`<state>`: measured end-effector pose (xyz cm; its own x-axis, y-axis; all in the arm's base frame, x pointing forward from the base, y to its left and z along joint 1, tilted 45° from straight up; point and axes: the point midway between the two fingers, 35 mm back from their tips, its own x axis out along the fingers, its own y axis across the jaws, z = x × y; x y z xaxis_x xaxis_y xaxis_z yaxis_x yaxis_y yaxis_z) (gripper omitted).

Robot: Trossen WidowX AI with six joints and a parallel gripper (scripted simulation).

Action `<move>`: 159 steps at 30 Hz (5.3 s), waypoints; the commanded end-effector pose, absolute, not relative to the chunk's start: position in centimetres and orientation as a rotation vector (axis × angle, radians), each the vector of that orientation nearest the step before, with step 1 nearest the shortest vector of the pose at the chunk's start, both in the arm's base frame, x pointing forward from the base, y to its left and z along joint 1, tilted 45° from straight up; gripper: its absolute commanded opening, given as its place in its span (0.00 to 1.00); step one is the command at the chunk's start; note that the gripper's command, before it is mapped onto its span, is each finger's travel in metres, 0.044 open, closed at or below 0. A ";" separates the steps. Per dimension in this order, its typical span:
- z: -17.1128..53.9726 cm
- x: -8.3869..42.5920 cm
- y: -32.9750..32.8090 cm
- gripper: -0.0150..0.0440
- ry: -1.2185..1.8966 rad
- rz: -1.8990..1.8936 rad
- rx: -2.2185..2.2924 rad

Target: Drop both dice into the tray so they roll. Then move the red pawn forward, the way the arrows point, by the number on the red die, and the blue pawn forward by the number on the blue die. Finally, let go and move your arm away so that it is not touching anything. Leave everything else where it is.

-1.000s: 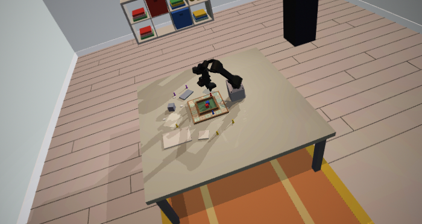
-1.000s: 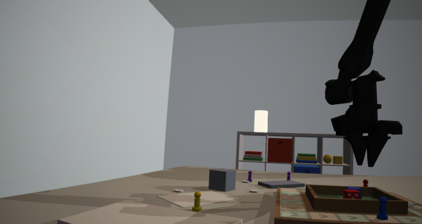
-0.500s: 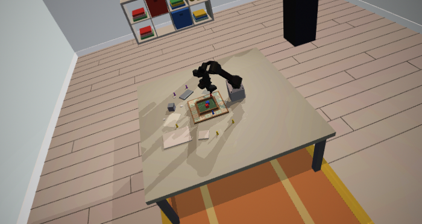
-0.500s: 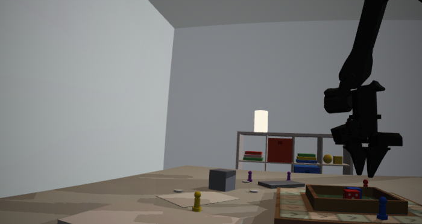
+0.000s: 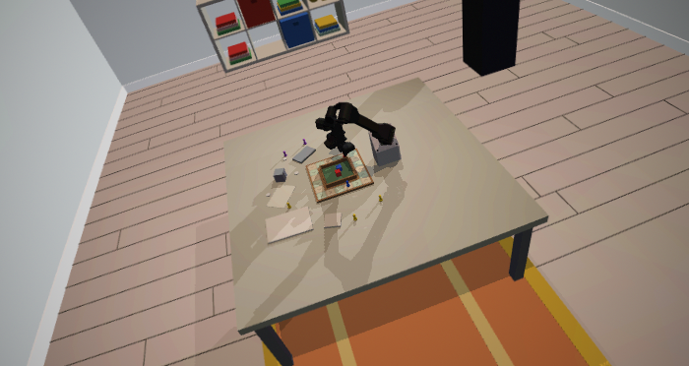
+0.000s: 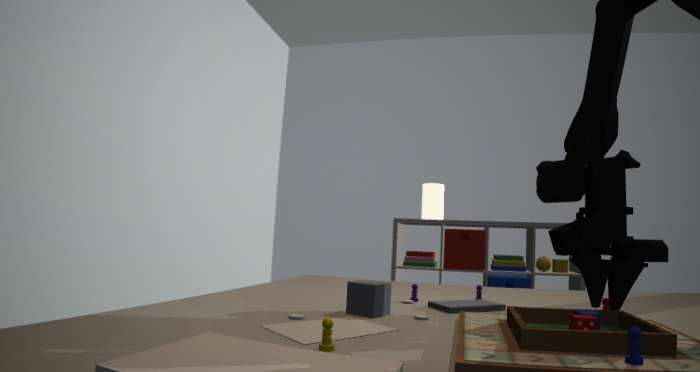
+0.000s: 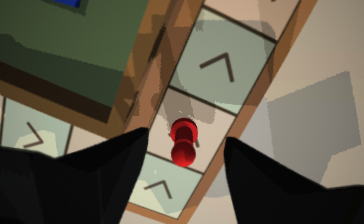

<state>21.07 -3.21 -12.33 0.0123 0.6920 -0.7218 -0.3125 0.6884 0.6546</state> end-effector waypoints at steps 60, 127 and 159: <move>-9.5 25.2 -6.3 0.25 1.346 0.809 0.364; 5.1 26.2 7.5 0.59 1.533 0.471 0.740; 4.0 25.1 12.0 0.59 1.557 0.438 0.800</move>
<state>25.20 11.69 4.56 0.0168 0.7048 -0.7092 0.2251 0.6884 0.6895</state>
